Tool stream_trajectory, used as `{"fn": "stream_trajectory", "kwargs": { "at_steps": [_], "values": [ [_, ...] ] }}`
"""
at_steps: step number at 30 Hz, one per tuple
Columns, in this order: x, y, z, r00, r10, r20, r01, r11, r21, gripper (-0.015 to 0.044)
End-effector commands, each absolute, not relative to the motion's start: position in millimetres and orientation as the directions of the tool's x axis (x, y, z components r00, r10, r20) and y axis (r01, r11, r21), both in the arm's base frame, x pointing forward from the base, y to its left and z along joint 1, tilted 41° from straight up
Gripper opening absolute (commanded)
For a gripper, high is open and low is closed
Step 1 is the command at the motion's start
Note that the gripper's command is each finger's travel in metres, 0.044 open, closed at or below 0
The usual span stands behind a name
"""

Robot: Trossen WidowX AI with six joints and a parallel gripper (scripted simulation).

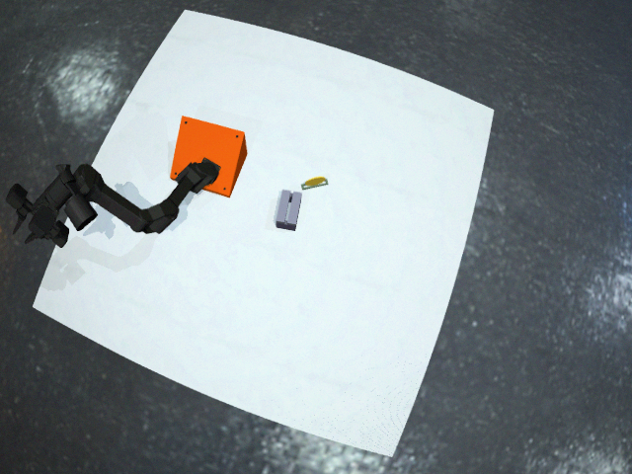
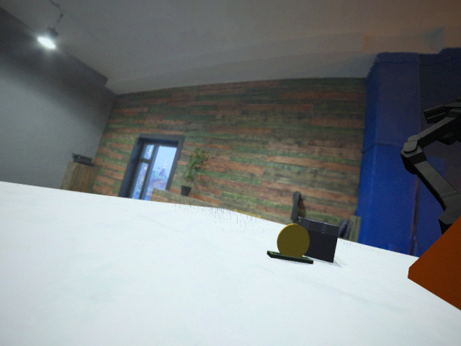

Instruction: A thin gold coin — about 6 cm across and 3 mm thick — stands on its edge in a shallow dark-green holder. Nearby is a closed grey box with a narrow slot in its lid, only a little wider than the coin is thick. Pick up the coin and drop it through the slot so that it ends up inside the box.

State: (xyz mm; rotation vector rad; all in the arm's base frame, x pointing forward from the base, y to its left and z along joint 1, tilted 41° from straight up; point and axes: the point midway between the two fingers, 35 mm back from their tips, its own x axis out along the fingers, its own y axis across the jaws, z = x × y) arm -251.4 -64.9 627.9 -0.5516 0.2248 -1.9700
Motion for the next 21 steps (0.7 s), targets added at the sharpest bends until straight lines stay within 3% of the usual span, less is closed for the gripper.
{"fn": "stream_trajectory", "kwargs": {
  "at_steps": [1, 12, 21],
  "values": [
    [-289, -23, 624, -0.49, -0.801, 0.344, 0.767, -0.584, -0.267, 0.0161],
    [-355, 111, 597, -0.789, -0.452, 0.415, 0.52, -0.852, 0.062, 0.0161],
    [-364, 235, 554, -0.928, -0.074, 0.365, 0.2, -0.927, 0.318, 0.0161]
  ]
}}
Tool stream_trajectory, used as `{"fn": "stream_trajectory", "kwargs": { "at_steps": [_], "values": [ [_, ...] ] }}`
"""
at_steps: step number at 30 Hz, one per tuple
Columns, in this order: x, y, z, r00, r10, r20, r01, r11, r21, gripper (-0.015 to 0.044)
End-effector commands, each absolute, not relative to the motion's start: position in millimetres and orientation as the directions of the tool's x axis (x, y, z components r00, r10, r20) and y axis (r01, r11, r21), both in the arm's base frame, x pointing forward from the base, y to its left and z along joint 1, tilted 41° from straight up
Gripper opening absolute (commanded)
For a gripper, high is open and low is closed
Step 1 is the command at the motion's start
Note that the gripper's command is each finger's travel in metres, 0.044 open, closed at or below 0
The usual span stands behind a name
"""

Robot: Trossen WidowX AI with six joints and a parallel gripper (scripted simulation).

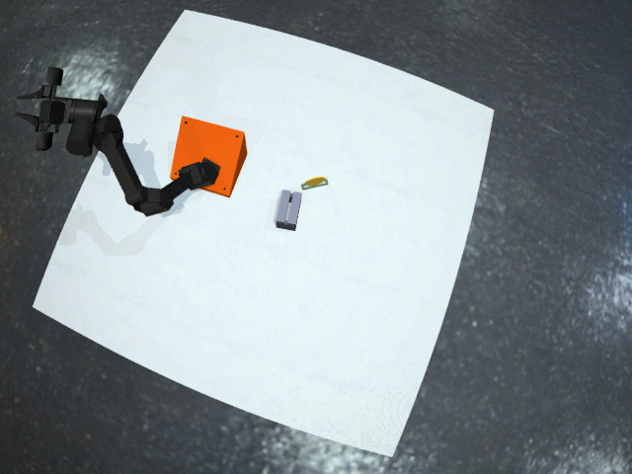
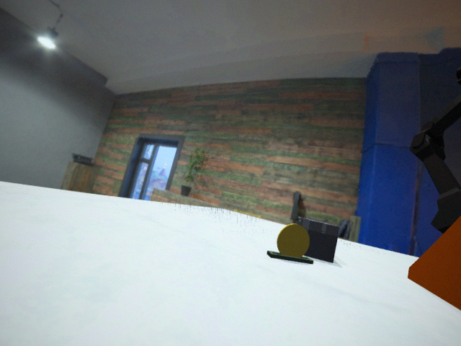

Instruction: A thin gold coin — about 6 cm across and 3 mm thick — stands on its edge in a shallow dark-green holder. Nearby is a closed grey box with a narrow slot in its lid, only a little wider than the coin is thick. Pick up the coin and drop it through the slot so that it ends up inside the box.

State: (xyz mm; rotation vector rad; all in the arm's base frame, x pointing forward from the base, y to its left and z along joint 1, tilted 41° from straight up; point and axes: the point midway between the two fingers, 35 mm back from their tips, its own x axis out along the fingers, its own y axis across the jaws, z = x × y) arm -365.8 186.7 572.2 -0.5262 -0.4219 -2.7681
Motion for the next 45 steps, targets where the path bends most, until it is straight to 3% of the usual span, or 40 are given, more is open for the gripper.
{"fn": "stream_trajectory", "kwargs": {
  "at_steps": [1, 15, 27, 36, 45],
  "values": [
    [-362, 249, 548, -0.935, -0.031, 0.354, 0.161, -0.925, 0.344, 0.0161],
    [-292, 404, 457, -0.876, 0.468, 0.117, -0.325, -0.753, 0.573, 0.0161],
    [-167, 512, 333, -0.556, 0.79, -0.258, -0.718, -0.3, 0.628, 0.0161],
    [-46, 536, 235, -0.223, 0.794, -0.566, -0.854, 0.12, 0.506, 0.0161],
    [78, 503, 146, 0.08, 0.571, -0.817, -0.839, 0.481, 0.254, 0.0161]
  ]
}}
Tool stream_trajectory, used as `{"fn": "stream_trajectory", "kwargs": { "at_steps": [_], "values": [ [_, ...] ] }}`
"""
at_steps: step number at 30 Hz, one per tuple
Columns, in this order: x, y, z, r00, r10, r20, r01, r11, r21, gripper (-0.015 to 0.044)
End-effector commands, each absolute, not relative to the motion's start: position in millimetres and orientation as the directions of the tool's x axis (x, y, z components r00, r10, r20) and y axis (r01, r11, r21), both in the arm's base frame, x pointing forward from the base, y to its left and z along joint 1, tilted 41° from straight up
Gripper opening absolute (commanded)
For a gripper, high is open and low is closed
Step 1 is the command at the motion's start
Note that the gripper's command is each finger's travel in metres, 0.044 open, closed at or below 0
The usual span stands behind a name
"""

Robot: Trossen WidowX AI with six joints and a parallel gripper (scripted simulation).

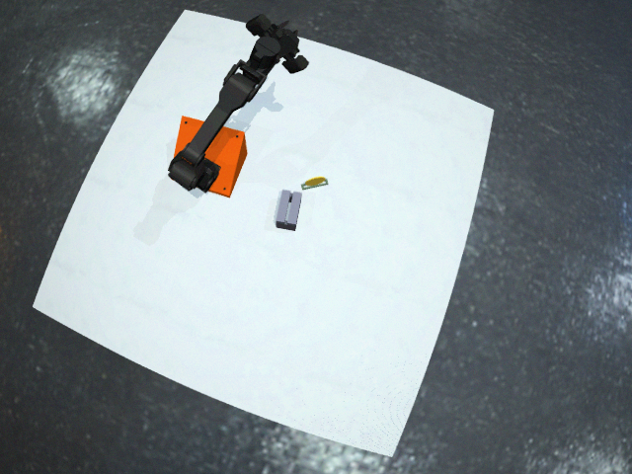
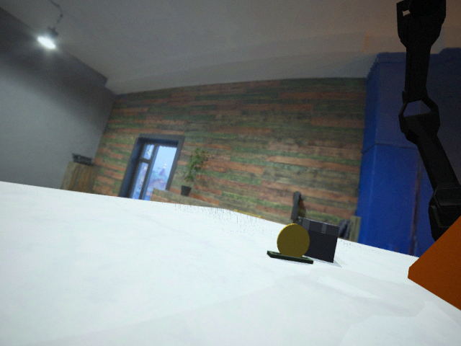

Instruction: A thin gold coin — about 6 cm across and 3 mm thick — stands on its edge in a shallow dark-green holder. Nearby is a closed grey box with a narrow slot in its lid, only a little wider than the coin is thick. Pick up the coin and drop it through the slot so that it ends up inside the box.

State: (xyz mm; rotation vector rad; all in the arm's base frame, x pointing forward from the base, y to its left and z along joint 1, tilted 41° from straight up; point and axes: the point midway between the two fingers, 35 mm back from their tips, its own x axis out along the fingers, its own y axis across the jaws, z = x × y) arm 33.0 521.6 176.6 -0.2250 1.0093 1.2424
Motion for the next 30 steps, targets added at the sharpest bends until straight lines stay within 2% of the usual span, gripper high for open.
{"fn": "stream_trajectory", "kwargs": {
  "at_steps": [1, 7, 13, 18, 23, 25, 30],
  "values": [
    [92, 496, 137, 0.108, 0.535, -0.838, -0.829, 0.514, 0.221, 0.0161],
    [164, 442, 91, 0.232, 0.282, -0.931, -0.753, 0.658, 0.011, 0.0161],
    [223, 368, 55, 0.286, -0.04, -0.957, -0.675, 0.7, -0.231, 0.0161],
    [259, 297, 36, 0.267, -0.32, -0.909, -0.638, 0.649, -0.415, 0.0161],
    [283, 225, 29, 0.199, -0.568, -0.798, -0.645, 0.537, -0.543, 0.0161],
    [288, 208, 29, 0.178, -0.62, -0.764, -0.655, 0.505, -0.562, 0.0161],
    [288, 206, 29, 0.175, -0.626, -0.76, -0.656, 0.501, -0.564, 0.0161]
  ]
}}
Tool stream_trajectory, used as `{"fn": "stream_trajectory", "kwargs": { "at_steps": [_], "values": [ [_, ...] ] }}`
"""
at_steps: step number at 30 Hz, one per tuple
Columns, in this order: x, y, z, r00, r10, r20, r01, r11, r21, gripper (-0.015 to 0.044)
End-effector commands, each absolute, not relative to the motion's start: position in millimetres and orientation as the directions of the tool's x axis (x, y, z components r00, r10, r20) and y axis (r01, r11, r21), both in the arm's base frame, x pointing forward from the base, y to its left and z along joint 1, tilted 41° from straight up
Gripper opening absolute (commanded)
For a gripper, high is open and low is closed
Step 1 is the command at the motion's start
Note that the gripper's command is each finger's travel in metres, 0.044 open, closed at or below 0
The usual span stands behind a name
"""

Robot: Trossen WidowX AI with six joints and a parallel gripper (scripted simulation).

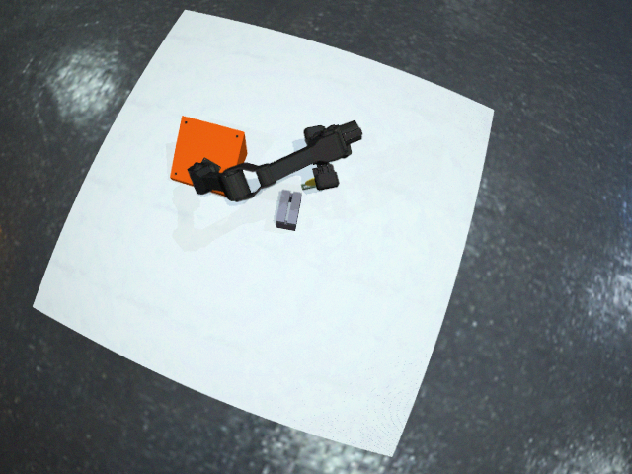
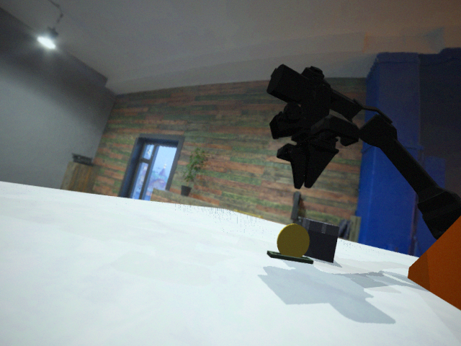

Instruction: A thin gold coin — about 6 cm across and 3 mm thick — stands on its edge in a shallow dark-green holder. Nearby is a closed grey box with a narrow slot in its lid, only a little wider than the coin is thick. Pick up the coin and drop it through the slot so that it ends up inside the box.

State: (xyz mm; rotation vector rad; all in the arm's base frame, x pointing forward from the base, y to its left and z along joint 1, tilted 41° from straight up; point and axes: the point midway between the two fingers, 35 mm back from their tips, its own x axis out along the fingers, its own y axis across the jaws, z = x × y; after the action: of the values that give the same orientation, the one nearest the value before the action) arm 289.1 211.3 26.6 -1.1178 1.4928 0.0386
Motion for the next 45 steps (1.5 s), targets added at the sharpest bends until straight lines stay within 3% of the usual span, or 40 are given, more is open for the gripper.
{"fn": "stream_trajectory", "kwargs": {
  "at_steps": [1, 45],
  "values": [
    [288, 206, 29, 0.175, -0.626, -0.76, -0.656, 0.501, -0.564, 0.0161],
    [305, 149, -38, 0.177, -0.627, -0.758, -0.655, 0.5, -0.567, 0.0161]
  ]
}}
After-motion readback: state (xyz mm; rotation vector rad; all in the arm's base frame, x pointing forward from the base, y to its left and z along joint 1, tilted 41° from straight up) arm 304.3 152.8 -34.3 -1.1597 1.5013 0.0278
